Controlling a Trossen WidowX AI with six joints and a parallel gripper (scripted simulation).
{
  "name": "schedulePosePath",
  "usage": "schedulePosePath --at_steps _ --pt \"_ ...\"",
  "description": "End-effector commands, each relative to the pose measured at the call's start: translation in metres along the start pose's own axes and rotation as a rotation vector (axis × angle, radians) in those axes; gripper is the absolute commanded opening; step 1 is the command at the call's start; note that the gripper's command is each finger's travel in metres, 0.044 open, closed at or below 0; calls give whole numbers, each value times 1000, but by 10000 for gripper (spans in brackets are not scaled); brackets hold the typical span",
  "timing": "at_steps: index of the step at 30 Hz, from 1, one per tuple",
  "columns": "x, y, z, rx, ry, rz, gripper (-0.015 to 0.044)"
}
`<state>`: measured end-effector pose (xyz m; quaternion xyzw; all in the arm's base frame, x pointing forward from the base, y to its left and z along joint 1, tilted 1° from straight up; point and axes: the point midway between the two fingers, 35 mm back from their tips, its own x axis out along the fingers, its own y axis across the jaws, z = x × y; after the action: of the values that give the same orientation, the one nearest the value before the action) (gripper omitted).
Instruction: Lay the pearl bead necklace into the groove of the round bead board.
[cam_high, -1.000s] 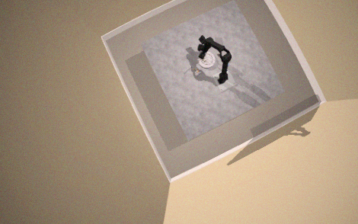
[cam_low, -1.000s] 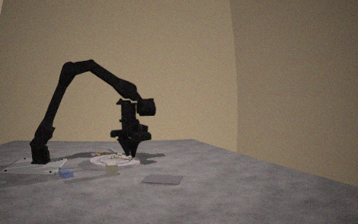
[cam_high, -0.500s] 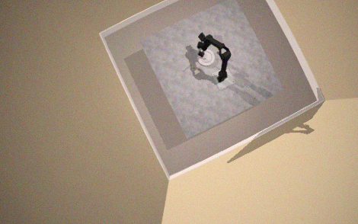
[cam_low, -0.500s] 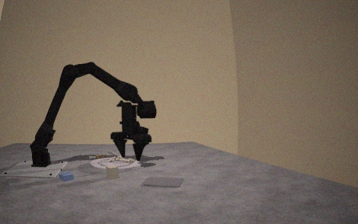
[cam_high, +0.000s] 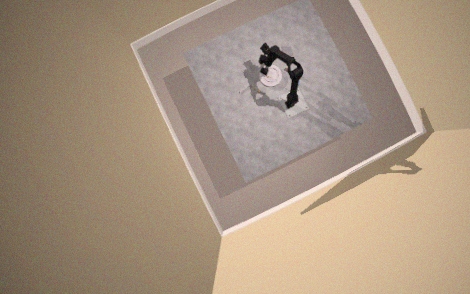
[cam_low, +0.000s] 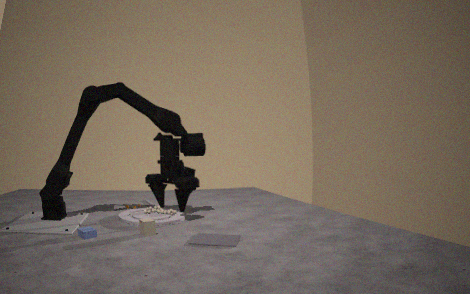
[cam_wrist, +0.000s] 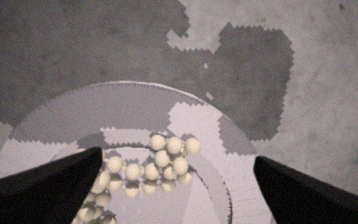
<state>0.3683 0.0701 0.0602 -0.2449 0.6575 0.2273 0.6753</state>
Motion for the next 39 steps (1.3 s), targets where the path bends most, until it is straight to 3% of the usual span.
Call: schedulePosePath --at_steps 1,13,16,25,28,39 --pt "-1 0 0 -3 1 0 440" --pt "-1 0 0 -3 1 0 440" --pt "-4 -1 1 131 1 -1 361" --pt "-27 -7 5 982 0 -1 125" --pt "-30 -8 5 1116 0 -1 120" --pt "-30 -8 5 1116 0 -1 120"
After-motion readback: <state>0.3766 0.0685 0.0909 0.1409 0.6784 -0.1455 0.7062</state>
